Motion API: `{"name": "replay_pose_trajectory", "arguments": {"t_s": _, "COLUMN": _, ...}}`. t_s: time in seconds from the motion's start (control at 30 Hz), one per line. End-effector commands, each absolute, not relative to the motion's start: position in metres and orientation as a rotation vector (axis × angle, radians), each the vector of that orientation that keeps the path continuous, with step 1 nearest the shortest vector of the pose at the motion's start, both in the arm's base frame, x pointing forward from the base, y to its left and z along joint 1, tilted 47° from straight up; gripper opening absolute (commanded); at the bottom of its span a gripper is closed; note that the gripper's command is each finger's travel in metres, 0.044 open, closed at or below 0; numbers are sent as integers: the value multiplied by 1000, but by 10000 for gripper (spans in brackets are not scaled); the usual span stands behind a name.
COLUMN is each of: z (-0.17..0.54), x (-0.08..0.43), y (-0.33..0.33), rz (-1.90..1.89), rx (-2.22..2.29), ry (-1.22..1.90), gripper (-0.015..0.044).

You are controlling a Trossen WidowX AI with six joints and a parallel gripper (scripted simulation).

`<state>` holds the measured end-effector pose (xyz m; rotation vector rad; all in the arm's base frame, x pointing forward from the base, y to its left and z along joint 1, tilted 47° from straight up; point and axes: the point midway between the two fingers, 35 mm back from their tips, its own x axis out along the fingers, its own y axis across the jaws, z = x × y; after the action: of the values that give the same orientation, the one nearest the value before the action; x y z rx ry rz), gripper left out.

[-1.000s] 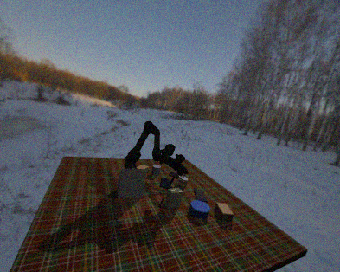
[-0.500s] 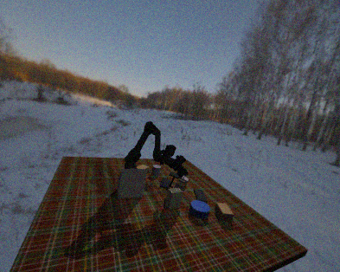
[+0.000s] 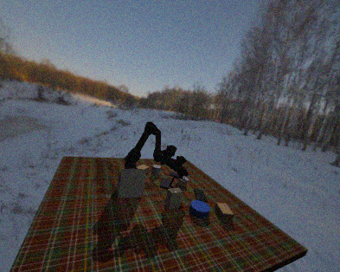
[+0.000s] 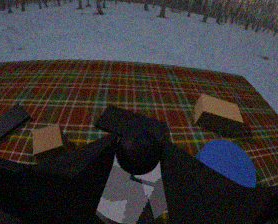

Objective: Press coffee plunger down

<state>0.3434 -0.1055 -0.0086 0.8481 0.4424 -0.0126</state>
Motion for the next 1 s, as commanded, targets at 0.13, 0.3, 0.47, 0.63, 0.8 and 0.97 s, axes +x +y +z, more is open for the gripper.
{"name": "replay_pose_trajectory", "arguments": {"t_s": 0.13, "z": -12, "x": 344, "y": -102, "rz": -5, "rx": 862, "ry": 459, "gripper": 116}}
{"name": "replay_pose_trajectory", "arguments": {"t_s": 0.3, "z": -12, "x": 345, "y": -102, "rz": -5, "rx": 862, "ry": 459, "gripper": 116}}
{"name": "replay_pose_trajectory", "arguments": {"t_s": 0.47, "z": -13, "x": 346, "y": -103, "rz": -5, "rx": 862, "ry": 459, "gripper": 116}}
{"name": "replay_pose_trajectory", "arguments": {"t_s": 0.63, "z": -10, "x": 345, "y": -105, "rz": -9, "rx": 852, "ry": 448, "gripper": 116}}
{"name": "replay_pose_trajectory", "arguments": {"t_s": 0.8, "z": -10, "x": 345, "y": -105, "rz": -9, "rx": 852, "ry": 448, "gripper": 116}}
{"name": "replay_pose_trajectory", "arguments": {"t_s": 0.97, "z": -10, "x": 345, "y": -105, "rz": -9, "rx": 852, "ry": 448, "gripper": 221}}
